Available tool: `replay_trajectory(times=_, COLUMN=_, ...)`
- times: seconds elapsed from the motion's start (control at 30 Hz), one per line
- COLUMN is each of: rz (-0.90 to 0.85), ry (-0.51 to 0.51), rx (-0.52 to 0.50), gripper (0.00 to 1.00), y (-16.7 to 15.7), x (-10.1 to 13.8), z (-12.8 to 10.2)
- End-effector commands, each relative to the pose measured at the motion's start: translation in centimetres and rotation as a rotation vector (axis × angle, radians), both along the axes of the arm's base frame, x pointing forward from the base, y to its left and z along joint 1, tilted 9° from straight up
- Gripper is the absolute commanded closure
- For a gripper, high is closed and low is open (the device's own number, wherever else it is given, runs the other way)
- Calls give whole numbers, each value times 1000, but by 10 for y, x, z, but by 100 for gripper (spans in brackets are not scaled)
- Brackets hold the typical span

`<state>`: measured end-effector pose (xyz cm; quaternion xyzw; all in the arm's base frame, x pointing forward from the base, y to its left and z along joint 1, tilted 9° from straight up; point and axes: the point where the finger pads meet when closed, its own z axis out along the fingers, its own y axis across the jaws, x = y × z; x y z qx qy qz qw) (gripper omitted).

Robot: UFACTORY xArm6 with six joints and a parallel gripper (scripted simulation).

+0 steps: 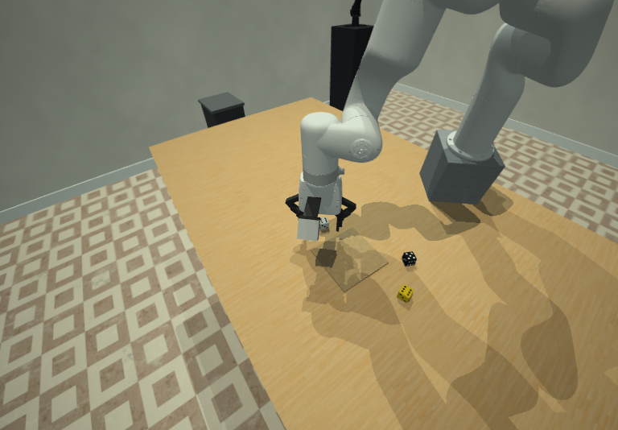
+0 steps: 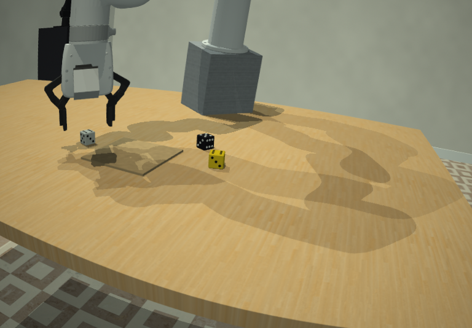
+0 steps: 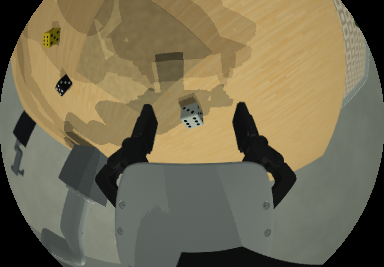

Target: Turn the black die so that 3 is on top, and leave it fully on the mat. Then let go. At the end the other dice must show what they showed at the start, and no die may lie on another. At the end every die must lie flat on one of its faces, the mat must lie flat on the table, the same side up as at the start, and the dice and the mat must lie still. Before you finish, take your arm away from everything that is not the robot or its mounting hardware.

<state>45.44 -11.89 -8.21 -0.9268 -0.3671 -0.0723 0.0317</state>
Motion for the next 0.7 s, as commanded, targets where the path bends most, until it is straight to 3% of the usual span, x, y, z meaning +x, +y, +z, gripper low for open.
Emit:
replay_trajectory(times=0.0, rz=0, ry=-3, rx=-1, gripper=0, y=-1, x=1, z=1)
replay_trajectory(times=0.43, rz=0, ry=-3, rx=-1, gripper=0, y=6, x=-1, z=2)
replay_trajectory(times=0.67, rz=0, ry=-3, rx=-1, gripper=0, y=40, x=-14, z=4)
